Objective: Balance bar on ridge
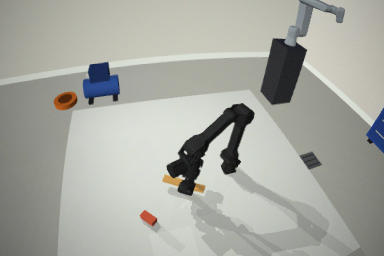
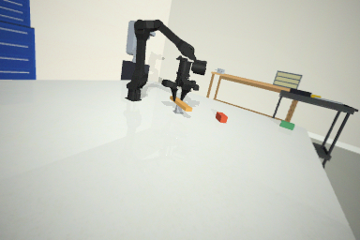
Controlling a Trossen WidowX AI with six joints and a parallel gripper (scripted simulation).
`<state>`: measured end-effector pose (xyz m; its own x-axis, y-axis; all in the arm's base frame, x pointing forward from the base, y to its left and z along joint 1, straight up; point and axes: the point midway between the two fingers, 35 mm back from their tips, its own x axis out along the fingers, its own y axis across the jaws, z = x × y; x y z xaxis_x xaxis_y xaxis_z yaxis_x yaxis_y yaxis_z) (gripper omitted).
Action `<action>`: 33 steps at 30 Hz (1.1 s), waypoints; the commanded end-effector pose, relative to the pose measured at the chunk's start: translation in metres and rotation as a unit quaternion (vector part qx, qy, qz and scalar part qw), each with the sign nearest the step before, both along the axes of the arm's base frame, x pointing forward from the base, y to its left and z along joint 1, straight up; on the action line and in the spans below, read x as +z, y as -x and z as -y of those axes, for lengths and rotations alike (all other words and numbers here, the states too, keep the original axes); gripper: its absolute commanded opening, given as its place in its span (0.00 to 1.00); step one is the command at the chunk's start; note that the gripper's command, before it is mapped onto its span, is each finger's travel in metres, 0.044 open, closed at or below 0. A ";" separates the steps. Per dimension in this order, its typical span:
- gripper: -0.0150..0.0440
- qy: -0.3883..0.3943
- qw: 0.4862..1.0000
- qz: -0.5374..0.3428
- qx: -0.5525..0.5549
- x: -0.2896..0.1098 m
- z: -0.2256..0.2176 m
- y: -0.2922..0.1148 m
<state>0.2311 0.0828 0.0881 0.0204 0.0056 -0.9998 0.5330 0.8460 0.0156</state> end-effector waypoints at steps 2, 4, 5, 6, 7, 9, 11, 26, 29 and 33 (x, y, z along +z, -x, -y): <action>0.55 0.000 1.000 0.000 0.000 0.000 0.000 0.000; 0.55 0.000 1.000 0.000 0.000 0.000 0.000 0.000; 0.57 0.000 1.000 0.000 0.000 0.000 0.000 0.000; 0.57 0.000 1.000 0.000 0.000 0.000 0.000 0.000; 0.57 0.000 1.000 0.000 0.000 0.000 0.000 0.000; 0.57 0.000 1.000 0.000 0.000 0.000 0.000 0.000; 0.57 0.000 1.000 0.000 0.000 0.000 0.000 0.000; 1.00 0.000 1.000 0.000 0.000 0.000 0.000 0.000; 1.00 0.000 1.000 0.000 0.000 0.002 0.000 0.000; 1.00 0.000 1.000 0.000 0.000 0.044 -0.001 -0.004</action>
<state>0.2293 0.0821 0.1047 -0.0034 -0.0034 -1.0000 0.5334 0.8459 -0.0047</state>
